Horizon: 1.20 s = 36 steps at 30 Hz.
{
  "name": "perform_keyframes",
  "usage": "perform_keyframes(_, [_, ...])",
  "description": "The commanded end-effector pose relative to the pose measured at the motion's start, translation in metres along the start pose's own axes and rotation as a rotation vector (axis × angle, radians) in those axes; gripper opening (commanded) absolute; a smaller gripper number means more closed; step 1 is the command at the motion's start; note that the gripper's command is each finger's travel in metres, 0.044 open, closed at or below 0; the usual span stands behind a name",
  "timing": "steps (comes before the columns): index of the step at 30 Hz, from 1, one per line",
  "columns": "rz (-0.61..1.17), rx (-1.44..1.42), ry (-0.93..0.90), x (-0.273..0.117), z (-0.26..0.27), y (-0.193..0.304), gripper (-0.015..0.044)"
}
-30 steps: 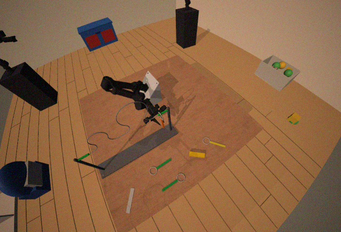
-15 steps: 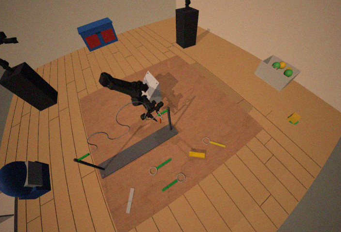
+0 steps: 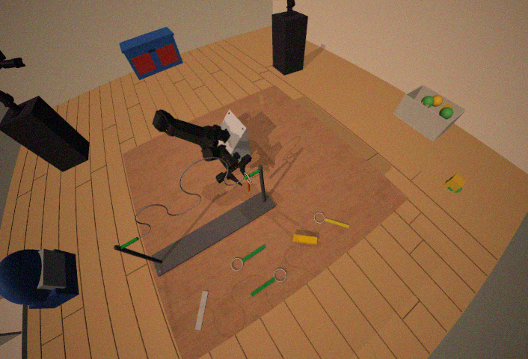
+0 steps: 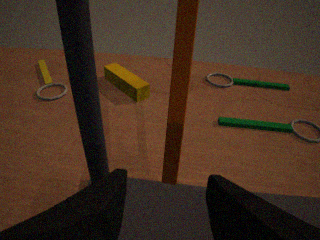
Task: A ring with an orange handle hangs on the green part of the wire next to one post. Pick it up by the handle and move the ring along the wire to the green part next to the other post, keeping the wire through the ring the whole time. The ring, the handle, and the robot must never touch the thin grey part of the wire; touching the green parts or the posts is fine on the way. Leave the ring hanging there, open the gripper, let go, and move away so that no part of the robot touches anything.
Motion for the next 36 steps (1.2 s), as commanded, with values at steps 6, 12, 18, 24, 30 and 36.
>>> perform_keyframes(6, [0.007, 0.004, 0.0, -0.001, 0.001, 0.002, 0.016])
perform_keyframes(12, [0.007, 0.004, 0.0, -0.001, 0.001, 0.002, 0.016])
perform_keyframes(18, [0.007, 0.004, 0.0, -0.001, 0.001, 0.002, 0.016])
perform_keyframes(24, [0.001, -0.003, -0.006, -0.026, 0.0, -0.001, 0.0317])
perform_keyframes(30, [0.002, 0.0, -0.003, -0.05, 0.002, 0.002, 0.044])
perform_keyframes(36, [0.002, 0.0, -0.003, -0.05, 0.002, 0.002, 0.044])
Point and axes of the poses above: the point midway between the two fingers, 35 mm back from their tips, its own x axis out along the fingers, its own z axis across the jaws, y = z × x, the point moved 7 cm from there along -x, back along the fingers, and after that the axes turned 8 degrees about -x, right-handed, at the moved point
